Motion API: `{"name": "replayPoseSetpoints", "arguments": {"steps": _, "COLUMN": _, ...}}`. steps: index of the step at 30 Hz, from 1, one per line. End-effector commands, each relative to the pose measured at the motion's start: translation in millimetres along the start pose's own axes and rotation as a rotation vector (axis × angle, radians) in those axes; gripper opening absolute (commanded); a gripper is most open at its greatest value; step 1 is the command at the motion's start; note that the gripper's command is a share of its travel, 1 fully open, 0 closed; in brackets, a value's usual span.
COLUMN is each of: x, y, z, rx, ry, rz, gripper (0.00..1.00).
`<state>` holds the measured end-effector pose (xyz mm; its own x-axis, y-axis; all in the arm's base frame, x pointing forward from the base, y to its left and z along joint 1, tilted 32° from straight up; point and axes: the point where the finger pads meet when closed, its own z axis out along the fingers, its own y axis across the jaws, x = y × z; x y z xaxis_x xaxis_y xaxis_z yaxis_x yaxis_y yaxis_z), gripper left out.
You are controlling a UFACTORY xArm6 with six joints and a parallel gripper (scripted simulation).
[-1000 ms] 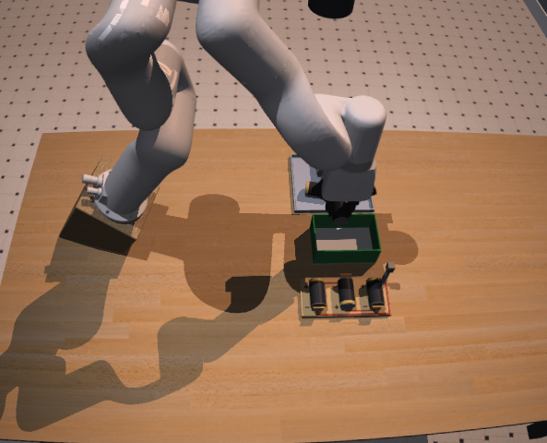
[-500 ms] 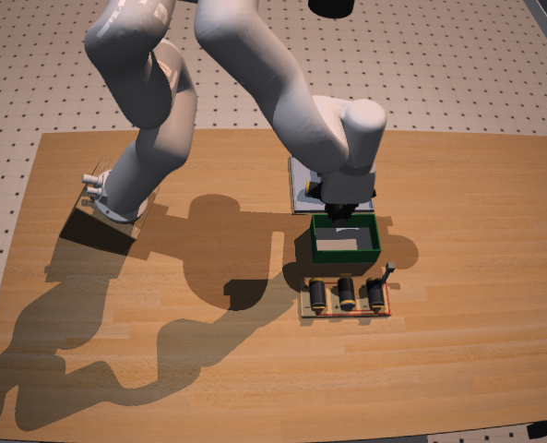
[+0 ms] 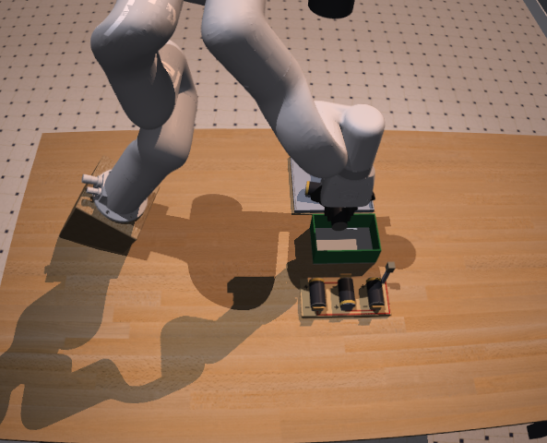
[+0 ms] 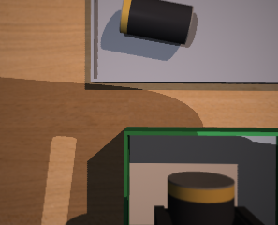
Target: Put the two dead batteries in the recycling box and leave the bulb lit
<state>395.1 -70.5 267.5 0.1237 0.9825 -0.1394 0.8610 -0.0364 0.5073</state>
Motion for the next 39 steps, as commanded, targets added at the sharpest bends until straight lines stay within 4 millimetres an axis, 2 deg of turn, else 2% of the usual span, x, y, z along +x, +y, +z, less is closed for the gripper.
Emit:
{"name": "replayPoseSetpoints", "arguments": {"steps": 1, "x": 0, "y": 1, "z": 26, "rx": 0.0, "ry": 0.0, "rz": 0.0, "gripper": 0.28}}
{"name": "replayPoseSetpoints", "arguments": {"steps": 4, "x": 0, "y": 1, "z": 44, "rx": 0.0, "ry": 0.0, "rz": 0.0, "gripper": 0.28}}
{"name": "replayPoseSetpoints", "arguments": {"steps": 39, "x": 0, "y": 2, "z": 45, "rx": 0.0, "ry": 0.0, "rz": 0.0, "gripper": 0.28}}
